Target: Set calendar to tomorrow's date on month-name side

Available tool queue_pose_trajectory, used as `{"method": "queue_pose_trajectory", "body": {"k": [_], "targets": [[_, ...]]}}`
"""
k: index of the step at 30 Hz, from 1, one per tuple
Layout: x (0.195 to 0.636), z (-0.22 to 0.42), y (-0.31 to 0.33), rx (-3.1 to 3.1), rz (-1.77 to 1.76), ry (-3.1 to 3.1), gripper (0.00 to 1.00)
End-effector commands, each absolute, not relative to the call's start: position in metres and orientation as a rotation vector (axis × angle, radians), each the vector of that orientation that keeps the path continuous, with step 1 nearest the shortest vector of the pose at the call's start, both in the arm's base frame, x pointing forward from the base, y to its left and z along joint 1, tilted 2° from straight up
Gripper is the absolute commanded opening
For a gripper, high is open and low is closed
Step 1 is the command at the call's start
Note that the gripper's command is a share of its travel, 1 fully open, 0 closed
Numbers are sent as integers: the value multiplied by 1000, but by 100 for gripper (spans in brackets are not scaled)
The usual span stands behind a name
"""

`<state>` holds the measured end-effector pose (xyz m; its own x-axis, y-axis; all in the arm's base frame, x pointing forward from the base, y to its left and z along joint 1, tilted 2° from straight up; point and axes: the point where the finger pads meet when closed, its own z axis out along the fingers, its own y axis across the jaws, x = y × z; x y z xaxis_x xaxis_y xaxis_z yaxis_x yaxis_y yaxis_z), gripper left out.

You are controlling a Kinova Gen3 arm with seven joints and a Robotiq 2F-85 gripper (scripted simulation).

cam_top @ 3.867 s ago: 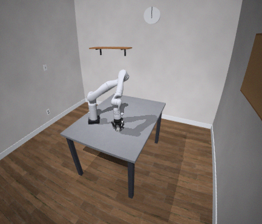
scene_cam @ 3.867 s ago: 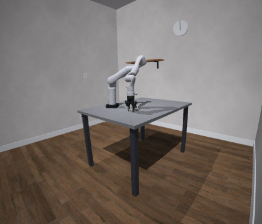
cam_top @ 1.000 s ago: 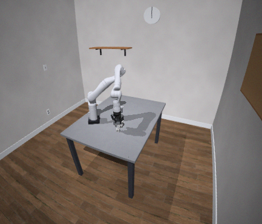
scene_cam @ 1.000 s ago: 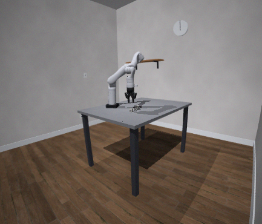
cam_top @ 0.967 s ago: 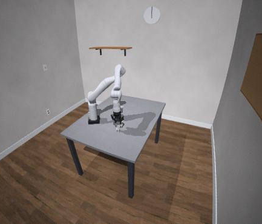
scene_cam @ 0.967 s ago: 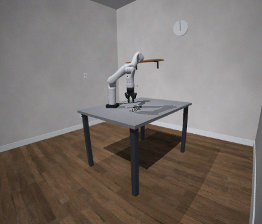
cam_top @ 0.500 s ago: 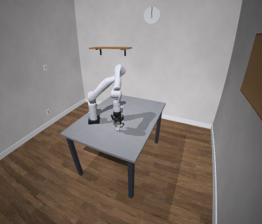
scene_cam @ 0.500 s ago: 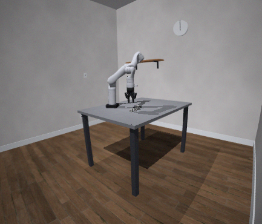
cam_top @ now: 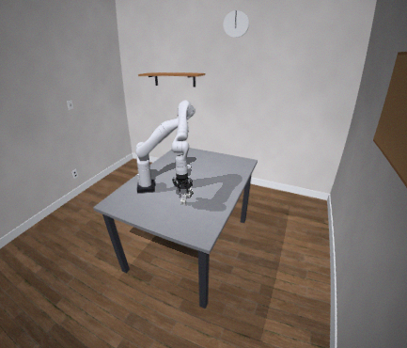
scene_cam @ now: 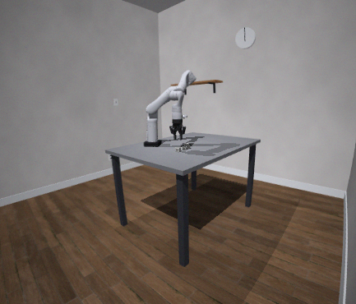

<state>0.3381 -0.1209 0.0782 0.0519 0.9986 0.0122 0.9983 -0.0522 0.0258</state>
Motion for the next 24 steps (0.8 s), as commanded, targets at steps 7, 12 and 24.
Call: {"method": "queue_pose_trajectory", "body": {"k": [7, 12, 24], "targets": [[338, 72, -121, 2273, 41, 2154, 48], [338, 66, -121, 2273, 41, 2154, 48], [338, 50, -121, 2273, 41, 2154, 48]]}}
